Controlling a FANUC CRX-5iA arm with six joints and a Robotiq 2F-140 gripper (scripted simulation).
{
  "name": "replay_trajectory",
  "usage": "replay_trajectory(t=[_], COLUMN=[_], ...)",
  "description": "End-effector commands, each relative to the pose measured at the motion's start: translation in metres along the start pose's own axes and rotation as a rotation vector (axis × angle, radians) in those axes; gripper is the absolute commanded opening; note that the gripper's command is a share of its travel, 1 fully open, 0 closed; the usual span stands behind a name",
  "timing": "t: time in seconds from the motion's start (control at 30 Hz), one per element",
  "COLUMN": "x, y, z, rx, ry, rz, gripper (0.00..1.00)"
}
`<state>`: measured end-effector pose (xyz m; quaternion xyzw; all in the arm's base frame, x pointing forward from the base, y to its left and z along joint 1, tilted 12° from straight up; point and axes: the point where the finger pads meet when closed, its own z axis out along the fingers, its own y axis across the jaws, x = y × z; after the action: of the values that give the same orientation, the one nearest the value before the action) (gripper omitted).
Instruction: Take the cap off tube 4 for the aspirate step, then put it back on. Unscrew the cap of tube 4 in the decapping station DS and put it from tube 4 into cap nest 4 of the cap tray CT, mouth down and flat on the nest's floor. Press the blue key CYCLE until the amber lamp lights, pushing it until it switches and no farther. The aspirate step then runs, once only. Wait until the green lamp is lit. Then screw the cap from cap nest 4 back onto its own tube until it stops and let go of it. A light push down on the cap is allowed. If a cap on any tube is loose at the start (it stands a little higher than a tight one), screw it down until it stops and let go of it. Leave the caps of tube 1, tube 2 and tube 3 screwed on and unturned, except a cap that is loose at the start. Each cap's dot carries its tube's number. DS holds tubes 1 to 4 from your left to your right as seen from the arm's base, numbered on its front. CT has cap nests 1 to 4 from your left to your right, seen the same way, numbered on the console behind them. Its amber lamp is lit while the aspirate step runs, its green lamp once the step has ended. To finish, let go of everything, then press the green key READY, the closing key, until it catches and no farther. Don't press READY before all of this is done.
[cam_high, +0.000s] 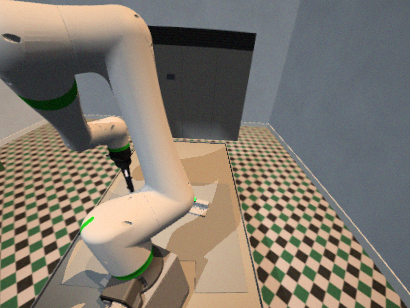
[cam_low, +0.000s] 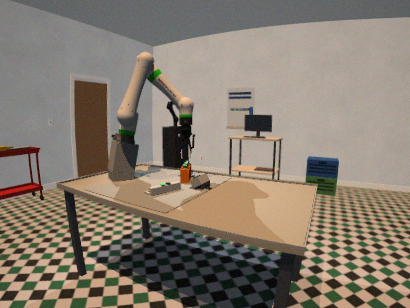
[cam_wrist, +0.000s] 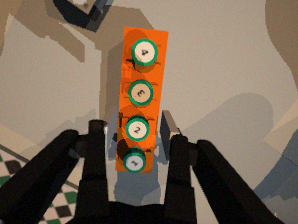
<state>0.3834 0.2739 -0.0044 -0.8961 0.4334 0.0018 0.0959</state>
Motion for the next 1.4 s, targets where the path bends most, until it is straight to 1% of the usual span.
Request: replay_trajectory(t=[0.0,0.3,0.7,0.9,1.37], x=[0.026,0.026,0.025,0.025,0.025], y=[-0.001,-0.001,-0.001,-0.001,-0.001], z=[0.001,0.001,0.036,0.036,0.042], rx=[0.001,0.001,0.001,0.001,0.001], ry=[-0.032,-0.032,-0.032,-0.032,-0.032], rz=[-0.244,-0.244,-0.244,-0.244,-0.244], gripper=[0.35,0.35,0.35,0.35,0.35])
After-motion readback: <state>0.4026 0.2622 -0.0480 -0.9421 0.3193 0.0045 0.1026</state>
